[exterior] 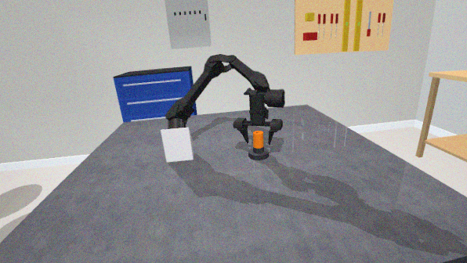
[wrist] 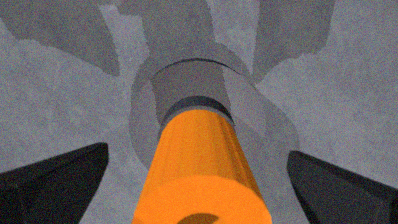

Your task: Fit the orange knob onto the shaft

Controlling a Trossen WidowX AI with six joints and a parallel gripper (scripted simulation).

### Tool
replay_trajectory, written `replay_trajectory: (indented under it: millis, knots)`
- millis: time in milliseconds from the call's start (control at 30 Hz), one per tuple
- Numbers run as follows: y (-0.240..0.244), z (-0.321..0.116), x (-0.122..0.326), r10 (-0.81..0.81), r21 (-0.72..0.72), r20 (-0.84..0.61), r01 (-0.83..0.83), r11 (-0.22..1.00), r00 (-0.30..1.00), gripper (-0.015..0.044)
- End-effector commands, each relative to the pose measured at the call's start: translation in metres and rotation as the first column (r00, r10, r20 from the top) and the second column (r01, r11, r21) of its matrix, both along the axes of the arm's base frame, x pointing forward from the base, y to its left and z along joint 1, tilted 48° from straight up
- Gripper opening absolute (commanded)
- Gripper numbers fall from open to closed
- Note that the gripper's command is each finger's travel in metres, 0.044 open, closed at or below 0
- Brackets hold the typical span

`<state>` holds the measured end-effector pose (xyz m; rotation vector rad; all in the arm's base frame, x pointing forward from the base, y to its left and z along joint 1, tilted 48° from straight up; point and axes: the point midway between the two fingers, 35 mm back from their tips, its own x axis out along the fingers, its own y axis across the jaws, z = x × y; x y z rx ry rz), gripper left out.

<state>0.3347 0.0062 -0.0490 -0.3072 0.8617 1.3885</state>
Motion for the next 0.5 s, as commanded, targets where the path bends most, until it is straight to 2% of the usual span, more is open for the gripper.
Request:
replay_trajectory:
  millis: [0,67,267,467]
  knots:
    - [0.000,0.000,0.000,0.000,0.000,0.000,0.000,1.000,1.000,0.0440]
    - [-0.008,0.006,0.002,-0.001,-0.002,0.000,0.001,1.000,1.000,0.0440]
    - [-0.069,0.063,0.006,0.000,-0.004,-0.001,0.000,1.000,1.000,0.0440]
    - [-0.072,0.063,0.008,0.000,-0.004,-0.001,0.000,1.000,1.000,0.0440]
